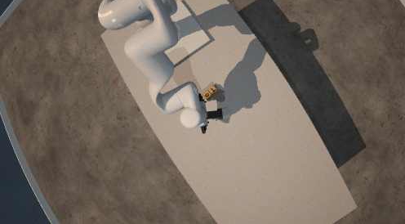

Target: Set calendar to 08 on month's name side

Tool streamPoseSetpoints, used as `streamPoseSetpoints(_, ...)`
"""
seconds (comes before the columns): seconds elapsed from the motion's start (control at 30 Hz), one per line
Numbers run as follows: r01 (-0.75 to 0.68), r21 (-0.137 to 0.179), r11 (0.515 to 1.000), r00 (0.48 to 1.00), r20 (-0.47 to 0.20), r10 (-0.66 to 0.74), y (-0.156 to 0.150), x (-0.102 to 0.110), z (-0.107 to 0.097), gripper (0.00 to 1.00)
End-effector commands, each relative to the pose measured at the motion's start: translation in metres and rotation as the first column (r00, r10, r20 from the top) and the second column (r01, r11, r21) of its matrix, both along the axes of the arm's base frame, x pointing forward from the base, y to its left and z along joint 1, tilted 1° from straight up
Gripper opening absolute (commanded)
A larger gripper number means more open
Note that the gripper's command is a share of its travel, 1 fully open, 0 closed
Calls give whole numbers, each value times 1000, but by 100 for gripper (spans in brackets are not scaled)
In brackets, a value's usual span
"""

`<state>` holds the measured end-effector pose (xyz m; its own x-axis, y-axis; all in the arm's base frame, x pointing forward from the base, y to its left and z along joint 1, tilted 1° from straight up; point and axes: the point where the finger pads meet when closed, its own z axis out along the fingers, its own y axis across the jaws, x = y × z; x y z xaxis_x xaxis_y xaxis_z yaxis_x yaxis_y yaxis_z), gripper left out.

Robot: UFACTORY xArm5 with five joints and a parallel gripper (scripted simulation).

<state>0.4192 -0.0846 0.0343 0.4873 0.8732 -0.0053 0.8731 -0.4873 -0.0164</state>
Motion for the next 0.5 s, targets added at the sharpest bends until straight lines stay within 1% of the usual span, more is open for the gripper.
streamPoseSetpoints(0.0,65,-2,998,998,5,-65,-4,-16,1,100)
streamPoseSetpoints(0.07,65,-1,998,998,5,-65,-5,-22,2,100)
streamPoseSetpoints(0.2,84,-2,996,996,5,-84,-6,-23,2,100)
streamPoseSetpoints(0.3,171,-3,985,985,5,-171,-6,-25,2,100)
streamPoseSetpoints(0.4,290,-4,957,957,5,-290,-7,-28,2,100)
streamPoseSetpoints(0.47,290,-4,957,957,5,-290,-7,-28,2,100)
